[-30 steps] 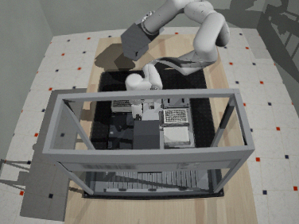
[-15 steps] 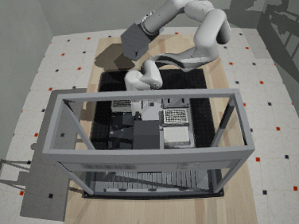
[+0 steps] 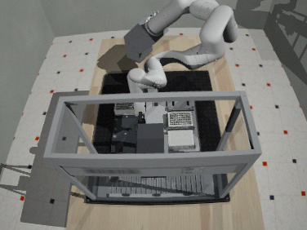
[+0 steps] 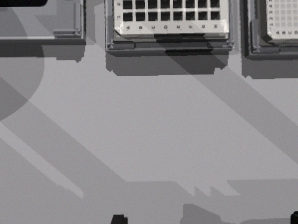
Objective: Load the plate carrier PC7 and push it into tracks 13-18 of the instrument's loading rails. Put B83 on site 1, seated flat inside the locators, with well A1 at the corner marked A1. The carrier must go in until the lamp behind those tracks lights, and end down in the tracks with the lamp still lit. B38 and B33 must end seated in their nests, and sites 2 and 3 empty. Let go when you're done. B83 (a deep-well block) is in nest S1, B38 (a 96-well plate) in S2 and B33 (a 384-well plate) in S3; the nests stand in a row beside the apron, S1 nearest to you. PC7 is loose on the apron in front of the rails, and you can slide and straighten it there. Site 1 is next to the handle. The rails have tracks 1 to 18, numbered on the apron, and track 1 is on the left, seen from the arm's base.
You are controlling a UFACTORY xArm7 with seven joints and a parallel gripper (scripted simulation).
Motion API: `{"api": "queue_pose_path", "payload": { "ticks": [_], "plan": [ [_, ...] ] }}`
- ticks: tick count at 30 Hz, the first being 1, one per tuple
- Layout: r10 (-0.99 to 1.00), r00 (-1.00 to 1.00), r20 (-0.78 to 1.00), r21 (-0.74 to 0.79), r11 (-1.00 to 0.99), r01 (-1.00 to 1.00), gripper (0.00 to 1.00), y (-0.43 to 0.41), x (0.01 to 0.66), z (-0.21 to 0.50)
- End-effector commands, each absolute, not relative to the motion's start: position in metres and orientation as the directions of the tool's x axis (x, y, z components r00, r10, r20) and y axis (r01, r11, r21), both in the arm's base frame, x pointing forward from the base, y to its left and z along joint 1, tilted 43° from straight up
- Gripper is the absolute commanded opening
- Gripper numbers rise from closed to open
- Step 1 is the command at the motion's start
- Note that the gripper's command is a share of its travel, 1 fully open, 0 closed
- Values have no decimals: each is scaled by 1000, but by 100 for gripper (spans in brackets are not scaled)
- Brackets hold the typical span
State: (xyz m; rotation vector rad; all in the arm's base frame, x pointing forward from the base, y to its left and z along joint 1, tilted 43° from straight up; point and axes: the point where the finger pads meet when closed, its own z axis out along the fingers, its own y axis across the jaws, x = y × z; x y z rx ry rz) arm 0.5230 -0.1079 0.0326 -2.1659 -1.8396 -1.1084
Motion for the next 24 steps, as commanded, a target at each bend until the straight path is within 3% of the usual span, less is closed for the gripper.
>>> {"api": "queue_pose_path", "payload": {
  "ticks": [1,24],
  "plan": [
    [823,13,568,375,-273,886,100,-115,519,41],
    [823,12,568,375,-273,886,100,-130,505,63]
  ]
}}
